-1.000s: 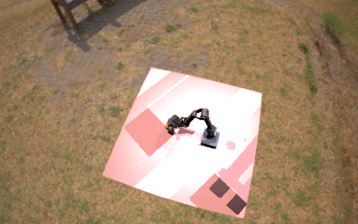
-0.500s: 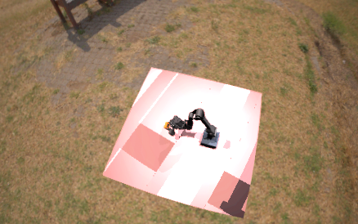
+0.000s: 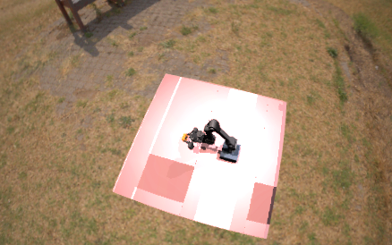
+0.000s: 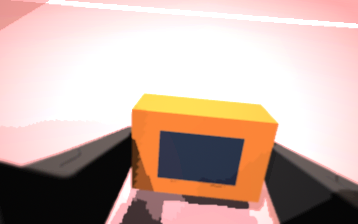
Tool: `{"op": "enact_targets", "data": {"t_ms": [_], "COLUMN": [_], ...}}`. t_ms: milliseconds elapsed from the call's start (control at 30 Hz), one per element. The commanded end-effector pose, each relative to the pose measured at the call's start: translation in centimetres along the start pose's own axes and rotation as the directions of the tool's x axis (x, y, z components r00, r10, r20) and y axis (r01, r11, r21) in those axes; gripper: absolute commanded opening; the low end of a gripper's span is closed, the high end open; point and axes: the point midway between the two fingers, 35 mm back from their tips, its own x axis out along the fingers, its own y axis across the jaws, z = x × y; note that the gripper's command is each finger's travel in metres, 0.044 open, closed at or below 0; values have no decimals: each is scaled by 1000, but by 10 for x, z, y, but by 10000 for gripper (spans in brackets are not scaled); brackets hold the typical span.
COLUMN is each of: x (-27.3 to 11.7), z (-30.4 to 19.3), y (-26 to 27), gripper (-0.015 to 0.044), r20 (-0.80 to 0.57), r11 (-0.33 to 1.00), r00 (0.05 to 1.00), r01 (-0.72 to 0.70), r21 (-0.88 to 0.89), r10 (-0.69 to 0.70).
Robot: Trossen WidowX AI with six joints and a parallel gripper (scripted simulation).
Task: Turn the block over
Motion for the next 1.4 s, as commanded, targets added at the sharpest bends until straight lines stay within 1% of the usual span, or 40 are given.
{"op": "enact_targets", "data": {"t_ms": [0,433,1000,1367], "x": [-3,-3,-3,-3], "z": [-2,-2,-2,-2], "y": [-1,-1,-1,-1], "gripper": [0,0,440,440], "r20": [17,19,19,19], "r11": [1000,1000,1000,1000], "r00": [1000,1000,1000,1000], "r01": [5,5,5,5], "r21": [-4,-4,-4,-4], "r10": [-4,-4,-4,-4]}}
